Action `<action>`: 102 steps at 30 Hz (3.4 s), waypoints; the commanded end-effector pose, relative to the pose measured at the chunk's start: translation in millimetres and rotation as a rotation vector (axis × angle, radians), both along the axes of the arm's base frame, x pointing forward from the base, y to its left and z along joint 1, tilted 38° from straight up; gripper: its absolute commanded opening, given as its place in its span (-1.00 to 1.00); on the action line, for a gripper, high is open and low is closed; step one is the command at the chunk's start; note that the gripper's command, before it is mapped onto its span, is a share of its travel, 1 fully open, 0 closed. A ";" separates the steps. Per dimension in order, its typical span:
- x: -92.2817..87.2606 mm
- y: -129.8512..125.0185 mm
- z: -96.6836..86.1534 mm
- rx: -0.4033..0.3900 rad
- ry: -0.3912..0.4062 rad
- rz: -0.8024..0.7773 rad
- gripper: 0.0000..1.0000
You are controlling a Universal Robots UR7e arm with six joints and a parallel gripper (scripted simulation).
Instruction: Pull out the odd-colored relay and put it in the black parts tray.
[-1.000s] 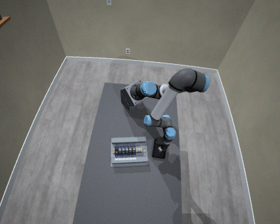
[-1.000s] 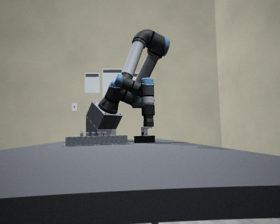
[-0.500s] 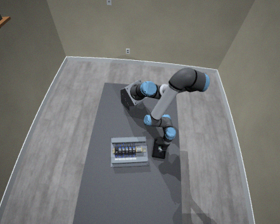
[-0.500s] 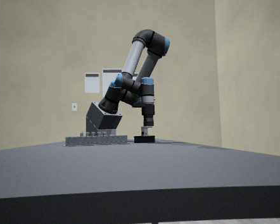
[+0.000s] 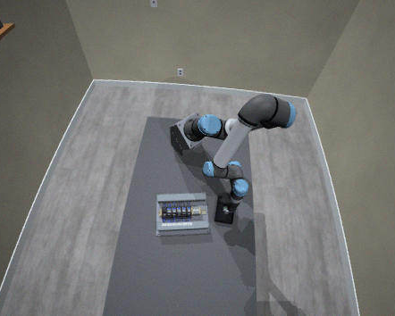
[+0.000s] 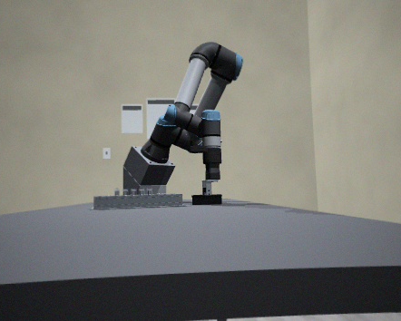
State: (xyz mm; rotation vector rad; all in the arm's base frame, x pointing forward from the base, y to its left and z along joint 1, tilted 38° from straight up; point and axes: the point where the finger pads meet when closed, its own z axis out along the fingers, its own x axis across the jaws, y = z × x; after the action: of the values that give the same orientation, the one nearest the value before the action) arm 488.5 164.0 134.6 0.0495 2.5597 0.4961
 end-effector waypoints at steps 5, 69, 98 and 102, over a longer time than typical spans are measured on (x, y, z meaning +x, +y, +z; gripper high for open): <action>-2.0 -1.5 3.9 0.000 -0.001 0.000 0.97; -12.7 -8.6 20.6 0.000 -0.001 0.000 0.97; -15.2 -10.3 24.5 0.000 -0.001 0.000 0.97; -19.7 -13.3 31.6 0.000 -0.001 0.000 0.97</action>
State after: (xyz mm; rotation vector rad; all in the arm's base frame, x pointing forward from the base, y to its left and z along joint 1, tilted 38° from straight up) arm 473.1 153.7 158.8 0.0496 2.5596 0.4960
